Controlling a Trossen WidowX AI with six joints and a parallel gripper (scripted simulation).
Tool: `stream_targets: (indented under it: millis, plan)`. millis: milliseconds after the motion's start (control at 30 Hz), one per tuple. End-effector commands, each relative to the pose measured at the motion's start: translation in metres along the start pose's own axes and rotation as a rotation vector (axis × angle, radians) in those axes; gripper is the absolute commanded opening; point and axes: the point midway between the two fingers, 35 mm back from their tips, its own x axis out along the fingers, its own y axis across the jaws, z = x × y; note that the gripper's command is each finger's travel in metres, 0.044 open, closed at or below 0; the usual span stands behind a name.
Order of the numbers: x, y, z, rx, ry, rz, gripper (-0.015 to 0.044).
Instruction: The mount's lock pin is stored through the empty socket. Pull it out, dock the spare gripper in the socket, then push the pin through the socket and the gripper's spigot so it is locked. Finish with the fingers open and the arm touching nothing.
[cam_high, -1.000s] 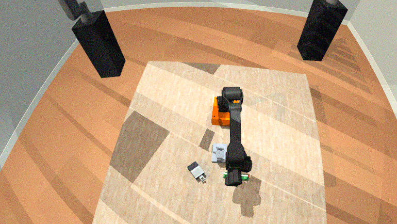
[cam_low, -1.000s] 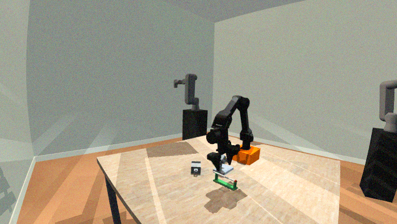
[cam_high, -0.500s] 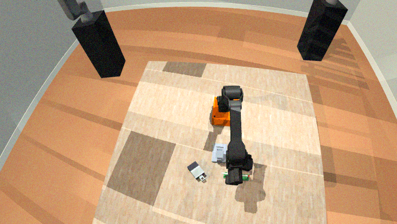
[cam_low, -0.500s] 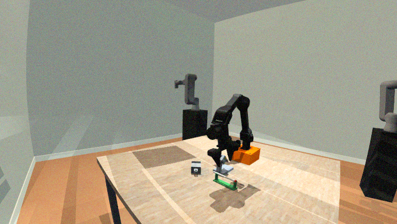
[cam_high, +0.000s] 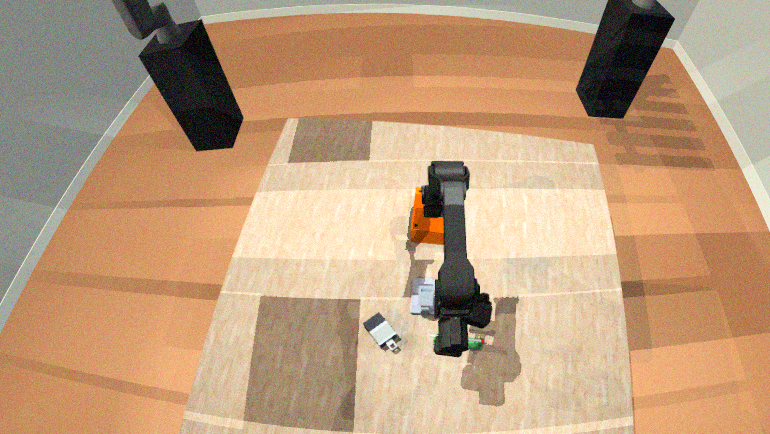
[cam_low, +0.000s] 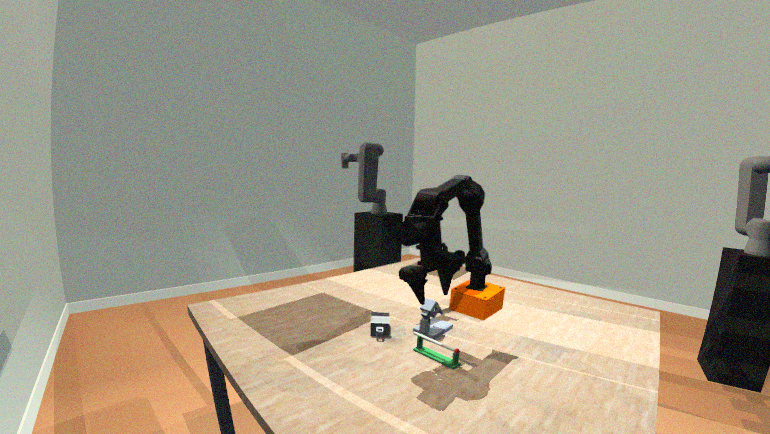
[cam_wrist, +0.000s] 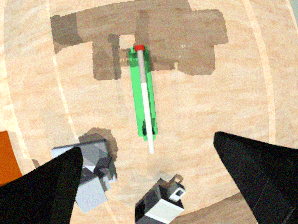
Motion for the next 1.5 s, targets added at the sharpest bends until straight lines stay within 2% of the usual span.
stream_targets:
  millis: [0,333,633,767,967,1467]
  plan:
    - [0.005,-0.011,-0.045,0.174,-0.075,-0.037,0.0440]
    - [0.000,-0.019,-0.189,0.661,-0.349,-0.270,0.0440]
    - [0.001,-0.019,-0.192,0.669,-0.354,-0.275,0.0440]
    - [0.019,-0.020,-0.196,0.669,-0.354,-0.275,0.0440]
    - [0.064,-0.018,-0.204,0.671,-0.352,-0.276,0.0440]
    - [0.085,-0.018,-0.208,0.671,-0.352,-0.276,0.0440]
